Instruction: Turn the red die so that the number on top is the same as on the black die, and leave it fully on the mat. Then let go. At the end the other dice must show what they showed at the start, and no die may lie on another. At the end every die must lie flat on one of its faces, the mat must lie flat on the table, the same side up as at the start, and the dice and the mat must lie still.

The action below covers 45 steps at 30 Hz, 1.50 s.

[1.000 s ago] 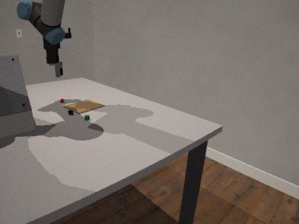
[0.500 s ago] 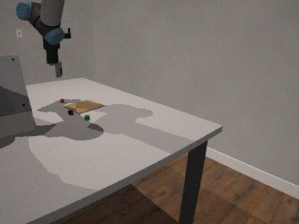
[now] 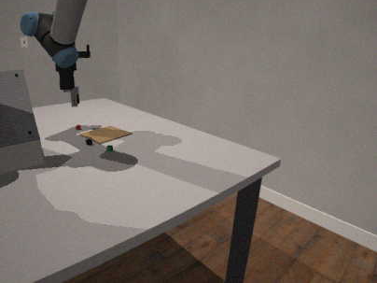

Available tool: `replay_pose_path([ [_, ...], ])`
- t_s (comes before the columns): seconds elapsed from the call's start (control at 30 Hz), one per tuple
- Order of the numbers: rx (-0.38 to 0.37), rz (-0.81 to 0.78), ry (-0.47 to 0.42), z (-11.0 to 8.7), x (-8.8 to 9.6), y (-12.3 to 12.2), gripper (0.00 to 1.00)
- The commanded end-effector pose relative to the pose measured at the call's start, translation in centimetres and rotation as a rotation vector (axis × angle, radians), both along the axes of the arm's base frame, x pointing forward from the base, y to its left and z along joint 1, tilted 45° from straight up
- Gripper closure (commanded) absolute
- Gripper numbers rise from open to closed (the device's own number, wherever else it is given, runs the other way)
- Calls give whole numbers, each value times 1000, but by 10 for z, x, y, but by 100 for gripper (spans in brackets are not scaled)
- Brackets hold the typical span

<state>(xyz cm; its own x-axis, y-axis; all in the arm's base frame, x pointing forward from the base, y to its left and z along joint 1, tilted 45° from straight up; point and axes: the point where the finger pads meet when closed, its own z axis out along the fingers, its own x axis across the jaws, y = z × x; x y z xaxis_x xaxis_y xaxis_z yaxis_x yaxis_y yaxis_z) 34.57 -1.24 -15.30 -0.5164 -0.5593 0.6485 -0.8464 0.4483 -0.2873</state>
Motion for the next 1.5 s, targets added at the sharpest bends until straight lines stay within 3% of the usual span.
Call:
replay_pose_path([
  [0.0, 3, 5, -4, -14, -2, -15, 0],
  [0.03, 3, 5, -4, -14, -2, -15, 36],
  [1.47, 3, 5, -4, -15, -2, -15, 36],
])
